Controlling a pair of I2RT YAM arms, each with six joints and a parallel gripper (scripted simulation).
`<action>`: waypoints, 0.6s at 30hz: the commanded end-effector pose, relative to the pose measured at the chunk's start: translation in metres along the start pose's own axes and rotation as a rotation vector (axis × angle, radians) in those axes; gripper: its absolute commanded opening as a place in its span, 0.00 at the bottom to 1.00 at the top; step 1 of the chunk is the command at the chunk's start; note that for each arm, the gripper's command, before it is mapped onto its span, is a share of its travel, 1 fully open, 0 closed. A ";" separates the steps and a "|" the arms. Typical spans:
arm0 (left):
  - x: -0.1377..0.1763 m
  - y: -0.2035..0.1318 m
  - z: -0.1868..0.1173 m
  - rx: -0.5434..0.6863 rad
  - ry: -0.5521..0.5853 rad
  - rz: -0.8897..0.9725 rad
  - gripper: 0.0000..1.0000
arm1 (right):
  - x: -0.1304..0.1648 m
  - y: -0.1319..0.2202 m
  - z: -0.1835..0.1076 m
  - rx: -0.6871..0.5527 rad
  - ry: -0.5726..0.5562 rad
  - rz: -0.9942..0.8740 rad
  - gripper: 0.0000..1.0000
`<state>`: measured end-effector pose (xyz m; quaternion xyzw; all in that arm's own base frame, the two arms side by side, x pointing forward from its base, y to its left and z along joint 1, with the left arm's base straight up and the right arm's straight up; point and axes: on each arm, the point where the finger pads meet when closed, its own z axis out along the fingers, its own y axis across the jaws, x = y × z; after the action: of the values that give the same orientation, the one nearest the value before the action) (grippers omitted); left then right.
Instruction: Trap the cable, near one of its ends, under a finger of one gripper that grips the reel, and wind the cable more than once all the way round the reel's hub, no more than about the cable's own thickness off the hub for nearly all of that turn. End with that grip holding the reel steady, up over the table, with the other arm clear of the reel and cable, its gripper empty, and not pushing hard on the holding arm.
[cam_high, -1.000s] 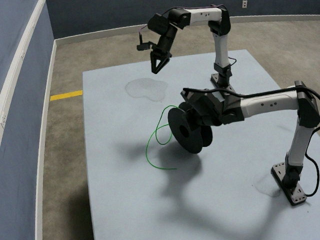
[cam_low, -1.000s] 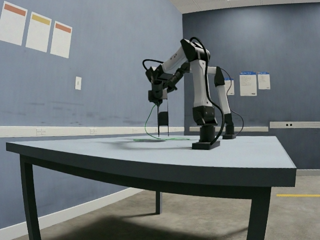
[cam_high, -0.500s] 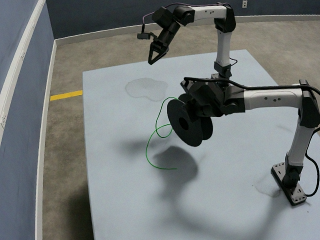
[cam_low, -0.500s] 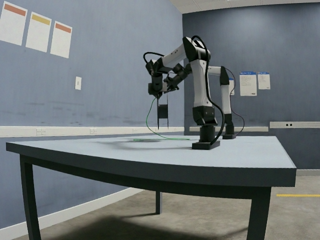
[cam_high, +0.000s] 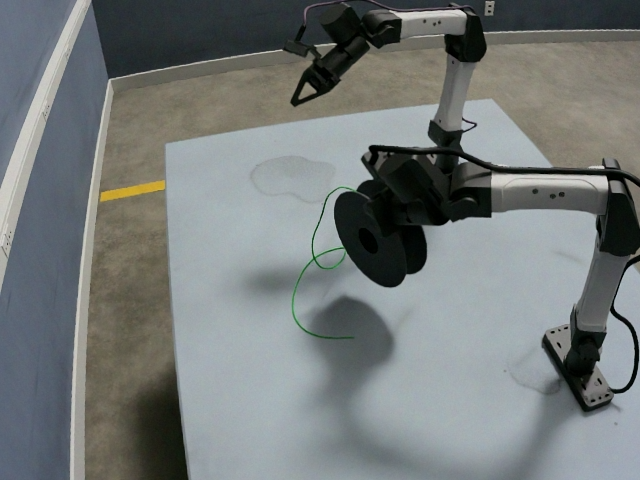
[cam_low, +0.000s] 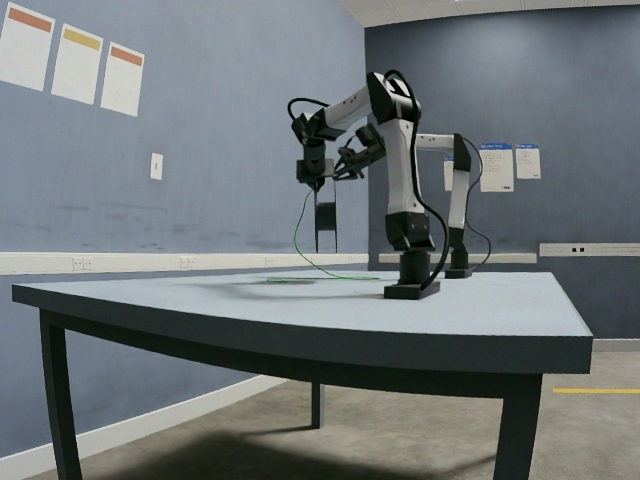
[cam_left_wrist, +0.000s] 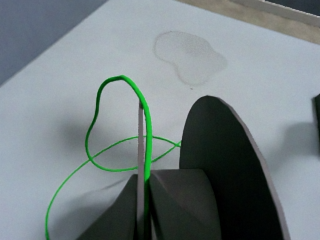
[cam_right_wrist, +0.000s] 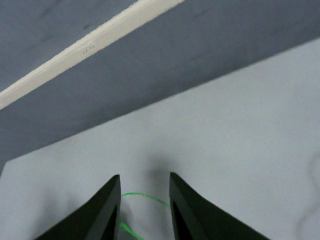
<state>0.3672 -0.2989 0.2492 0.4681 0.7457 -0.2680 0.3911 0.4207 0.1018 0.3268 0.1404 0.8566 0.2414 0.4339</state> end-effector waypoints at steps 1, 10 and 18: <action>-0.045 -0.005 -0.026 -0.018 -0.113 0.061 0.00 | -0.031 0.003 -0.020 -0.043 -0.173 -0.131 0.30; -0.047 -0.005 -0.027 -0.019 -0.116 0.063 0.00 | -0.047 -0.013 -0.042 -0.008 -0.309 -0.259 0.30; -0.047 -0.005 -0.027 -0.020 -0.116 0.063 0.00 | -0.059 -0.029 -0.066 0.047 -0.440 -0.384 0.30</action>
<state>0.3674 -0.2990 0.2513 0.4682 0.7452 -0.2679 0.3920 0.4045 0.0431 0.3579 0.0609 0.7975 0.1304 0.5859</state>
